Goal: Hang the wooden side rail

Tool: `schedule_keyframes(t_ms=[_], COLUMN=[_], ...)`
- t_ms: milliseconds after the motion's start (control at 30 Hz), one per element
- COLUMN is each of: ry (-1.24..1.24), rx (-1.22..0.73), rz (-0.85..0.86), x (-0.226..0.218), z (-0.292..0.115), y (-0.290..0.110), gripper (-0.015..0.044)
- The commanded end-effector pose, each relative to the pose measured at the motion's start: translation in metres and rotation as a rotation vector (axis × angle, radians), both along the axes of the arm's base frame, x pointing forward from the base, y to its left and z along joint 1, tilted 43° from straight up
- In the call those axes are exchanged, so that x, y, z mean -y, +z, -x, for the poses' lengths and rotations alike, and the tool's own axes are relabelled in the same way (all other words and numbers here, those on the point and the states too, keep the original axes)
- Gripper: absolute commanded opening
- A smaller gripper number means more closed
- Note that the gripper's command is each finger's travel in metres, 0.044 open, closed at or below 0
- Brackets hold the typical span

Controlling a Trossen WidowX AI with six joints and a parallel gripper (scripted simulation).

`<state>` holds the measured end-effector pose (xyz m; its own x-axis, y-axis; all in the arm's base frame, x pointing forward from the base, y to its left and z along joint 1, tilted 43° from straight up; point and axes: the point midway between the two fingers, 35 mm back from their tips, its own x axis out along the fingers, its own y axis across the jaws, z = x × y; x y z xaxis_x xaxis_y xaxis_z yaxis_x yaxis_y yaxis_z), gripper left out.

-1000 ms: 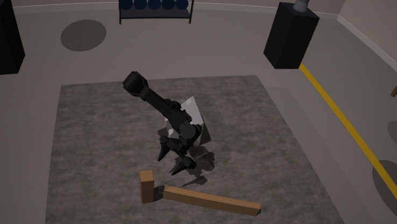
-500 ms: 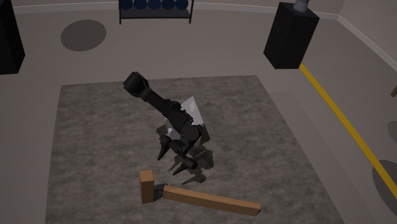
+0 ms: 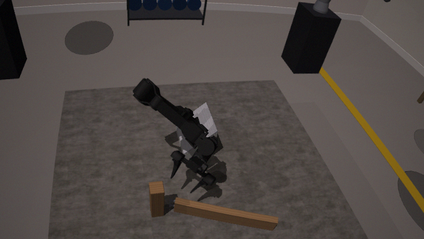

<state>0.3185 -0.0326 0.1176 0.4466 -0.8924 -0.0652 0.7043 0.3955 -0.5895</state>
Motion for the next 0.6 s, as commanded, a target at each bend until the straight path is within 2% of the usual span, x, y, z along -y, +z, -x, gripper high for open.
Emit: schedule_keyframes(t_ms=[0, 267, 567], ry=[0.052, 0.166, 0.319], rx=[-0.175, -0.535, -1.036], rz=[0.025, 0.061, 0.084], x=[-0.007, -0.015, -0.026], z=[-0.024, -0.06, -0.082], y=[-0.002, -0.007, -0.016], gripper=[0.044, 0.044, 0.044])
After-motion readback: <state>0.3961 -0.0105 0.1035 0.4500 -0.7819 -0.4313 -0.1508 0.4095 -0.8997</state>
